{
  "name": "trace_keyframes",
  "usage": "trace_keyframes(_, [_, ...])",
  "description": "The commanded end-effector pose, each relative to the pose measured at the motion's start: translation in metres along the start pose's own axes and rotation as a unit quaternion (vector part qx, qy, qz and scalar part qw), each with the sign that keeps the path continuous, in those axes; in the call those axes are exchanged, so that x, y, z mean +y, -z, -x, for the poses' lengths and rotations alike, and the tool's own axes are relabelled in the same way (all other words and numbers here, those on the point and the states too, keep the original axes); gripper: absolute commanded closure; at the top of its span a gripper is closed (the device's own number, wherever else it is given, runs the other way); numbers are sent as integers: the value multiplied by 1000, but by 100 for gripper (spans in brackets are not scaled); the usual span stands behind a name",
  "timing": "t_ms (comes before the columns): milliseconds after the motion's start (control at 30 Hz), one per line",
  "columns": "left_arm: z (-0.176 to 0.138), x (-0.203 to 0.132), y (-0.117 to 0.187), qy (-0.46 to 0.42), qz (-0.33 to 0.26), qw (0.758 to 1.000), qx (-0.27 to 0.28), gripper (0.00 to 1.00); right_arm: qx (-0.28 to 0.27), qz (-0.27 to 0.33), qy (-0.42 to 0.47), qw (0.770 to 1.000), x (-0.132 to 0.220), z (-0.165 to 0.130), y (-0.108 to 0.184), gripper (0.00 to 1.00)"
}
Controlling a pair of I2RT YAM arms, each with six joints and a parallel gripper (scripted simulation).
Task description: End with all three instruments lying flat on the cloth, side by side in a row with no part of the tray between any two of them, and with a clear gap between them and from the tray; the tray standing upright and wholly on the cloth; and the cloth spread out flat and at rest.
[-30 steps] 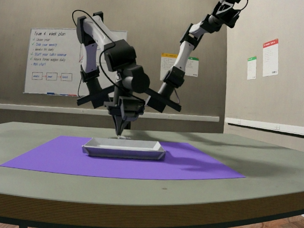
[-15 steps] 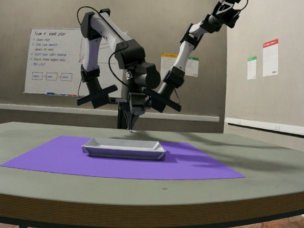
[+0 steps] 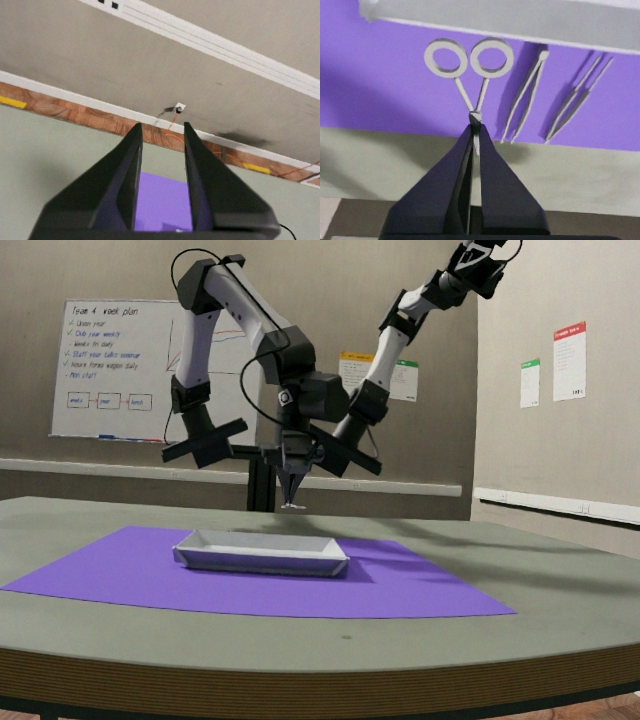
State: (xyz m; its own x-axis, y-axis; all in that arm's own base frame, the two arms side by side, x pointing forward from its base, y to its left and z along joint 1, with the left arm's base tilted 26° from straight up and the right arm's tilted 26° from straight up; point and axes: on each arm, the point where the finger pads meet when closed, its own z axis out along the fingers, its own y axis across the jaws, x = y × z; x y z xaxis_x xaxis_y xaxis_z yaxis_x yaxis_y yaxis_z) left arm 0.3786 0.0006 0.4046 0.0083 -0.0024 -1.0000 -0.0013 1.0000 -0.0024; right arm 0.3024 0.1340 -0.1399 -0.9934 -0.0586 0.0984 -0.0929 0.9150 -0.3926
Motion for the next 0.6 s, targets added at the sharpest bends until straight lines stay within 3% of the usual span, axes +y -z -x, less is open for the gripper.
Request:
trace_keyframes(0, [-6,-2,-1,-3,1,1000,15,68,-34,23,-33,999,13,1,15,94])
trace_keyframes(33, [-6,-2,-1,-3,1,1000,15,68,-32,26,-36,998,15,-3,14,94])
trace_keyframes(100, [-6,-2,-1,-3,1,1000,15,68,-5,9,-29,1000,16,-19,-22,94])
trace_keyframes(567, [-6,-2,-1,-3,1,1000,15,68,-13,25,-54,998,31,-45,-54,94])
